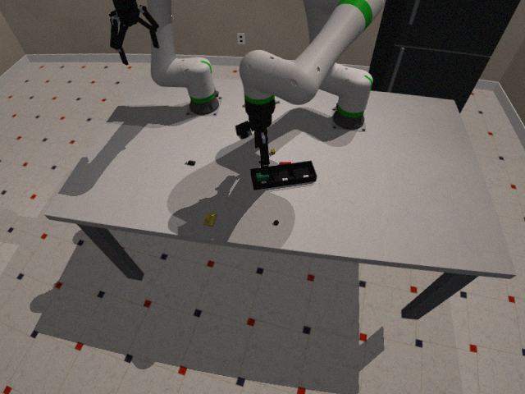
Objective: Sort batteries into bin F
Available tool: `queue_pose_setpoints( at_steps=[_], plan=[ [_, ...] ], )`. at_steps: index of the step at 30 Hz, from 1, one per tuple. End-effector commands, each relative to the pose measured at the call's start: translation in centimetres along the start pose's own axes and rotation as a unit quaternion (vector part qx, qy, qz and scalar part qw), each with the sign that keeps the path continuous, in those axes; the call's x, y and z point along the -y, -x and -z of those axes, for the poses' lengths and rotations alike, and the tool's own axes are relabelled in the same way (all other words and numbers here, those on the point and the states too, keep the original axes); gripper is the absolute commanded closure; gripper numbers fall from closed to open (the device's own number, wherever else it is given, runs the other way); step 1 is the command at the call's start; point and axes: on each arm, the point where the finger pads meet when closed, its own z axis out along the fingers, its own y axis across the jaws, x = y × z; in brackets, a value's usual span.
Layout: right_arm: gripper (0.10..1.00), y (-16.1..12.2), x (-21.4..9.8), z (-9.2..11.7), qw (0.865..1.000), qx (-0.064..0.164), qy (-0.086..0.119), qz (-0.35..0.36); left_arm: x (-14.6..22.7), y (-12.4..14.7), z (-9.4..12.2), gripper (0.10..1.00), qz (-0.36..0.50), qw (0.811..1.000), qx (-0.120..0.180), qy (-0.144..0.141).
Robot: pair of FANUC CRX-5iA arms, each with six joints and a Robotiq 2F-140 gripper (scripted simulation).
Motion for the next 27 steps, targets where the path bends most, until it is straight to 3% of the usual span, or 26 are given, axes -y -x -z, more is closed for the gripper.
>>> queue_pose_setpoints(
  at_steps=[1,22,27],
  plan=[
    [0.098,0.0,0.0,0.0,1.000,0.000,-0.001,0.000,0.0,-0.1,1.2,0.098,0.000,1.000,-0.001,0.000],
    [0.098,0.0,0.0,0.0,1.000,0.000,-0.001,0.000,0.0,0.0,8.8,0.098,0.000,1.000,-0.001,0.000],
    [0.098,0.0,0.0,0.0,1.000,0.000,-0.001,0.000,0.0,0.0,9.7,0.098,0.000,1.000,-0.001,0.000]
  ],
)
